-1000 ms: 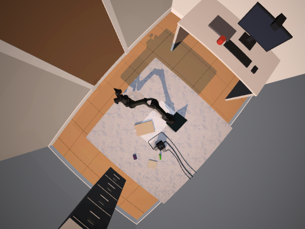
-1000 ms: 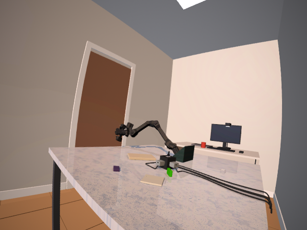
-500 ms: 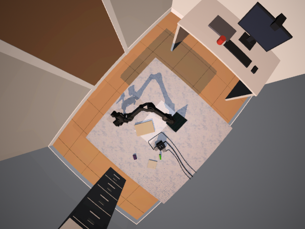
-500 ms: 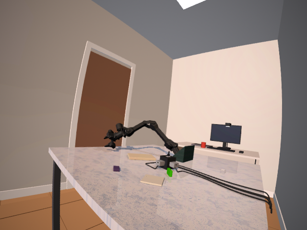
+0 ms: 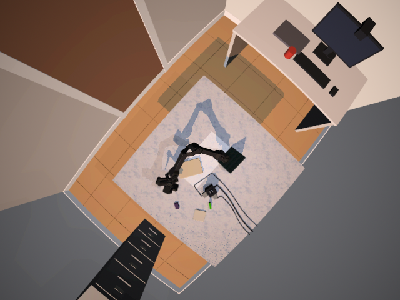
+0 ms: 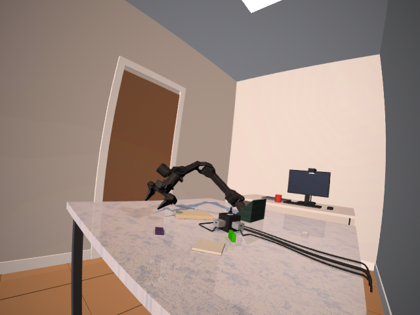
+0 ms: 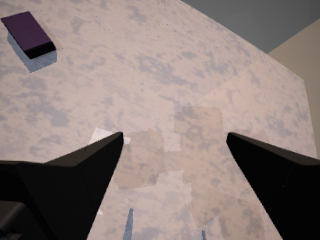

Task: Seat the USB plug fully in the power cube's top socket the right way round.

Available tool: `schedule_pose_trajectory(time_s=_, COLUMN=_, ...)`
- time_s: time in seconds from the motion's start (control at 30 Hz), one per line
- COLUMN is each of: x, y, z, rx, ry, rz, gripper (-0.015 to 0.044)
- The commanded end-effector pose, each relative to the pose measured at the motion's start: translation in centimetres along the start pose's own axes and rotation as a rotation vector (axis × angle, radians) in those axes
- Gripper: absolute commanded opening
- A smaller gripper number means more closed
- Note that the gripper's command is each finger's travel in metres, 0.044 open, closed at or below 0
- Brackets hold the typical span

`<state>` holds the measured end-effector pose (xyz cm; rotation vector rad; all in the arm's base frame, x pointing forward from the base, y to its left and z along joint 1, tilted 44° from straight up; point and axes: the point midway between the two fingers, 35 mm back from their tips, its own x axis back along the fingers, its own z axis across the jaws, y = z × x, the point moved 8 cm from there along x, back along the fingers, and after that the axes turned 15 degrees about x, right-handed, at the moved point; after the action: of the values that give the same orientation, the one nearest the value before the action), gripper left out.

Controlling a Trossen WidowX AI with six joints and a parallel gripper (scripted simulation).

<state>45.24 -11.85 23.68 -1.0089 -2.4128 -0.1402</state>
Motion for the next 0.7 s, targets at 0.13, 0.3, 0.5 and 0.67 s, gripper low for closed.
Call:
schedule_pose_trajectory(time_s=0.13, x=3.8, y=8.6, z=9.3, rx=0.196, ry=0.315, rz=-0.058, gripper=0.0440)
schedule_pose_trajectory(time_s=0.3, x=8.1, y=12.3, z=15.9, rx=0.367, ry=0.498, rz=-0.032, gripper=0.0440)
schedule_pose_trajectory(time_s=0.5, x=14.9, y=14.2, z=23.6, rx=0.661, ry=0.659, rz=0.100, gripper=0.0440)
schedule_pose_trajectory(time_s=0.67, x=19.7, y=13.9, z=27.8, rx=0.868, ry=0.692, rz=0.234, gripper=0.0440)
